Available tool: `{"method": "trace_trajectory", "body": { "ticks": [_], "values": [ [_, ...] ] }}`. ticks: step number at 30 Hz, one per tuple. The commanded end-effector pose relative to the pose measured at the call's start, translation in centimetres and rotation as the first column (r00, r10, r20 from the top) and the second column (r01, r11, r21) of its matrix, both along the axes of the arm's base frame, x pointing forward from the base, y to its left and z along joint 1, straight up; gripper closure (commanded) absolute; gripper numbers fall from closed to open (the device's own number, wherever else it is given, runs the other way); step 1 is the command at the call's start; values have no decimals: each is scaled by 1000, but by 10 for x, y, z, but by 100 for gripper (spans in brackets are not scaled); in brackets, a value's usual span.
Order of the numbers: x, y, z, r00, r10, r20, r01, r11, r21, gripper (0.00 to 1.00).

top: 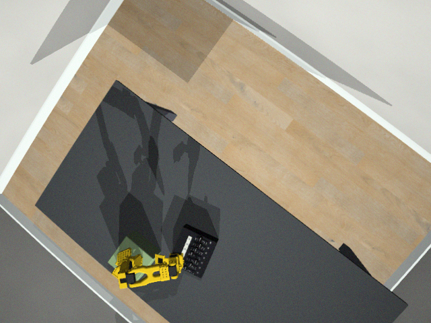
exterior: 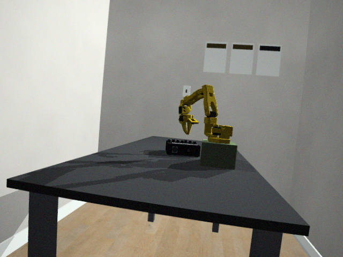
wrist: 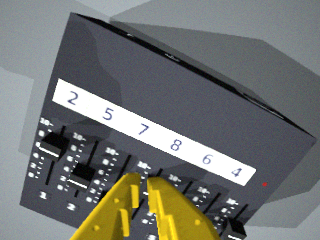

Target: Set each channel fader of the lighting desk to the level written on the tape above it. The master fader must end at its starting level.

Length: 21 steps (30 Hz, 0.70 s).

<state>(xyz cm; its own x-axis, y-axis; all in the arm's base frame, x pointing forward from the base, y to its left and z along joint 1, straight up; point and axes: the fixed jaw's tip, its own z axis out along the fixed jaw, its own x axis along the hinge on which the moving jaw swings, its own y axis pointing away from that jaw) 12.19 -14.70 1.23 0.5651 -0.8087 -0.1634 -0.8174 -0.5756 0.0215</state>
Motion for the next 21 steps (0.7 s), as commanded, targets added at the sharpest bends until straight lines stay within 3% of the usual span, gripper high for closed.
{"method": "trace_trajectory", "body": {
  "ticks": [1, 8, 15, 17, 21],
  "values": [
    [-1, -1, 3, 996, 79, 35, -78, 997, -20, 100],
    [-4, 2, 6, 933, 351, 79, -349, 936, -35, 100],
    [-7, 7, 7, 797, 594, 107, -591, 804, -63, 100],
    [-7, 7, 7, 797, 594, 107, -591, 804, -63, 100],
    [-8, 9, 8, 702, 703, 114, -698, 711, -81, 100]
  ]
}}
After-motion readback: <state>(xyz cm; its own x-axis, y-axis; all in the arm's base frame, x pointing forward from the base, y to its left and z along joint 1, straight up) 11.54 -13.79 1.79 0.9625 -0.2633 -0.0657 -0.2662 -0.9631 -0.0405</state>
